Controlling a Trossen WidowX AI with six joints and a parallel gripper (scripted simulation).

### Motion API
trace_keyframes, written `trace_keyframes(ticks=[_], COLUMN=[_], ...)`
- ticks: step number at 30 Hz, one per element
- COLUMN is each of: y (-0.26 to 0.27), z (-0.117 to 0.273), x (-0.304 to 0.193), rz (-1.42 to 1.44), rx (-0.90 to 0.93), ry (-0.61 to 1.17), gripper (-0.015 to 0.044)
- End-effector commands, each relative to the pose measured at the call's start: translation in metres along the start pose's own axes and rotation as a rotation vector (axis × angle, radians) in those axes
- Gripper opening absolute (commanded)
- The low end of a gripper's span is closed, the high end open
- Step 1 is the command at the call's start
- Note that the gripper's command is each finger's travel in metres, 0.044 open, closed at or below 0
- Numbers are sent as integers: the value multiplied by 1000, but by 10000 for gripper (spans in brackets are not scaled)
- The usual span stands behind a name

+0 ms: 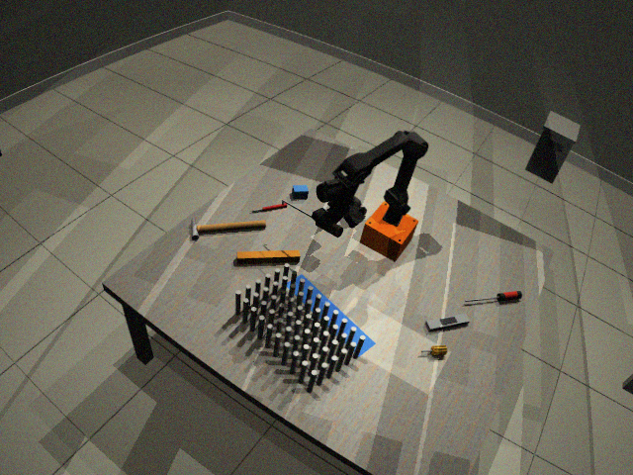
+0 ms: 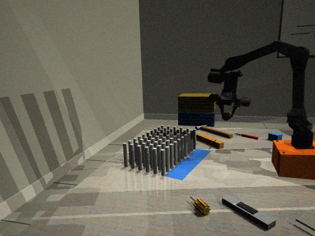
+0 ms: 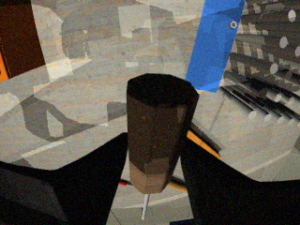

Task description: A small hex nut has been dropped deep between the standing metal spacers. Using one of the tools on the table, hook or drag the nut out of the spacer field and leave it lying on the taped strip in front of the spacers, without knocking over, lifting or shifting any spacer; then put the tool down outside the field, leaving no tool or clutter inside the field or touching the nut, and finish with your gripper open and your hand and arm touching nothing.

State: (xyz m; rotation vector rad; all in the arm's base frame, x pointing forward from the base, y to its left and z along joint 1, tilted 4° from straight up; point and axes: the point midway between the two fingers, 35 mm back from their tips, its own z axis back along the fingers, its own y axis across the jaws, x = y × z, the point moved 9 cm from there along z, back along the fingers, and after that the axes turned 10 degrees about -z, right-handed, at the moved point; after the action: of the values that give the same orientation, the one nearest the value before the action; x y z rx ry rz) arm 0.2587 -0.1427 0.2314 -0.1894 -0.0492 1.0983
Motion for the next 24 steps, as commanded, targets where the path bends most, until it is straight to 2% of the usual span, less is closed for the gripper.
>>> trace_keyframes(ticks=[1, 24], y=[-9, -46], z=[-3, -17], x=[-12, -98], rz=[-124, -885], rx=[29, 137], ry=[26, 171], gripper=[0, 0])
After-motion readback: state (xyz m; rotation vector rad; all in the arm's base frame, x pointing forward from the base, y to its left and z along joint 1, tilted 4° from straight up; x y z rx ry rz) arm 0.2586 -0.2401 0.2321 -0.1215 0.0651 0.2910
